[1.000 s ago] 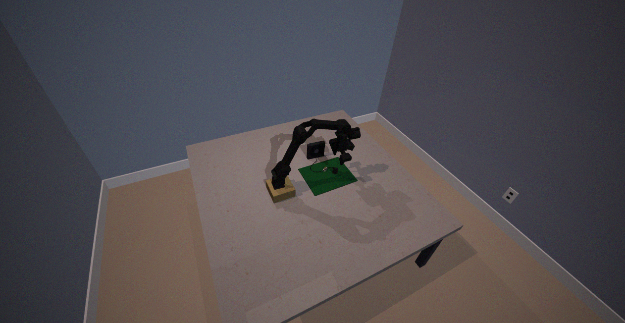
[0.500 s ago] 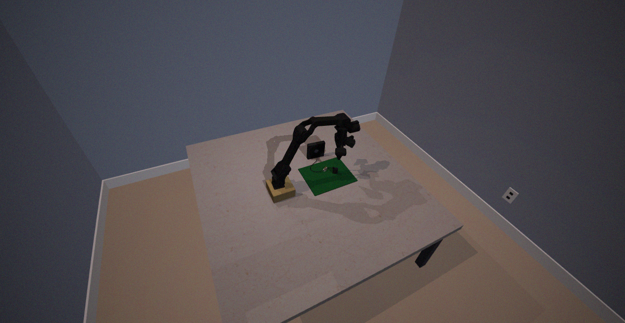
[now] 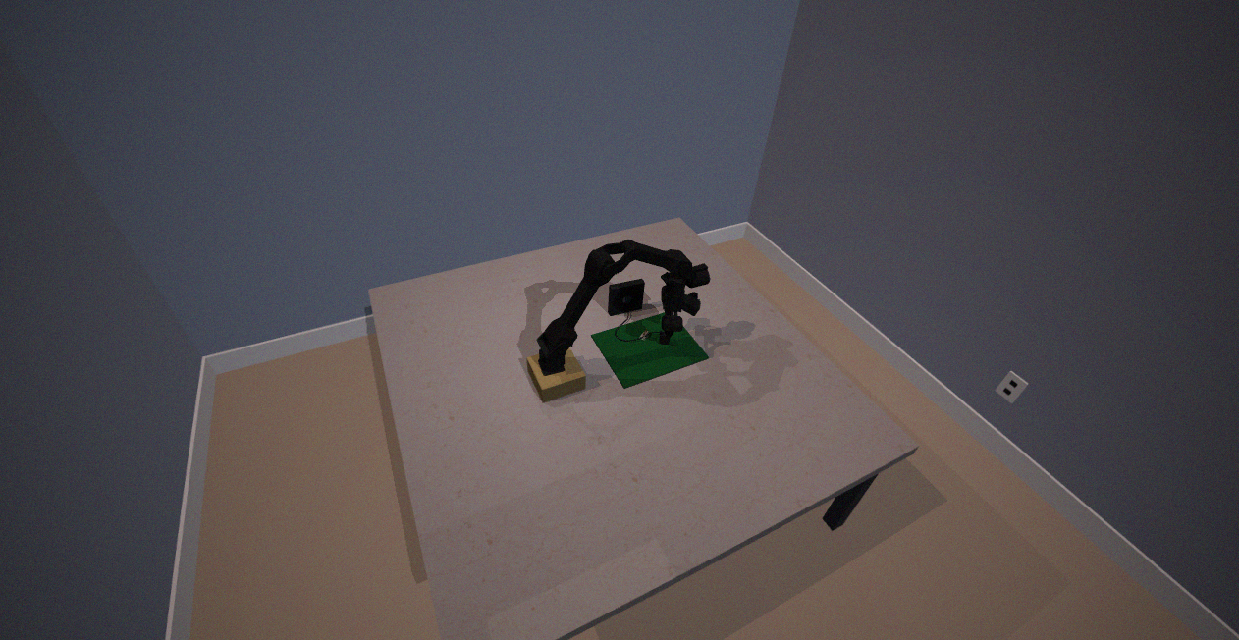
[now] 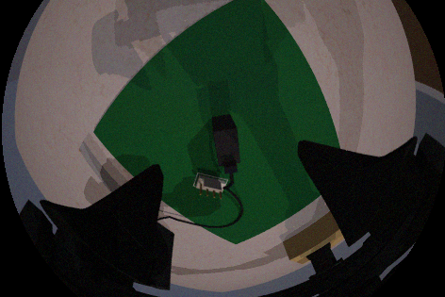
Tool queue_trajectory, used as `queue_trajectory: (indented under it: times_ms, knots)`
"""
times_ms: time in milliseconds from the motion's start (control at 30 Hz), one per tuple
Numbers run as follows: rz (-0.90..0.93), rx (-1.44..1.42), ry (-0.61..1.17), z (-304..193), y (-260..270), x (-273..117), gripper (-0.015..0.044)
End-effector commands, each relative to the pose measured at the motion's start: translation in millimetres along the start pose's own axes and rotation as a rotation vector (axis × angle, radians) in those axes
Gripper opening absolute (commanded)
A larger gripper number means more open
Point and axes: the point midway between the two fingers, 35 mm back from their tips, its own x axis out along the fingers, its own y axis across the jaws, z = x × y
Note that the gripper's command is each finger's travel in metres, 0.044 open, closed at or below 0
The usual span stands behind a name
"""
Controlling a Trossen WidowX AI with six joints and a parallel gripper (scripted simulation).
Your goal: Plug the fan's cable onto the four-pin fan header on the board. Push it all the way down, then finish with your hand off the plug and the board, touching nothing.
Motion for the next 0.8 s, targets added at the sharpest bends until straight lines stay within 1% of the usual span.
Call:
queue_trajectory:
  times_ms: [0, 200, 767]
  knots:
    - [0.002, 0.006, -0.009, -0.7, -0.7, 9.8, 0.0440]
    - [0.002, 0.006, -0.009, -0.4, -0.6, 13.8, 0.0440]
    - [0.002, 0.006, -0.009, 0.2, -0.3, 41.4, 0.0440]
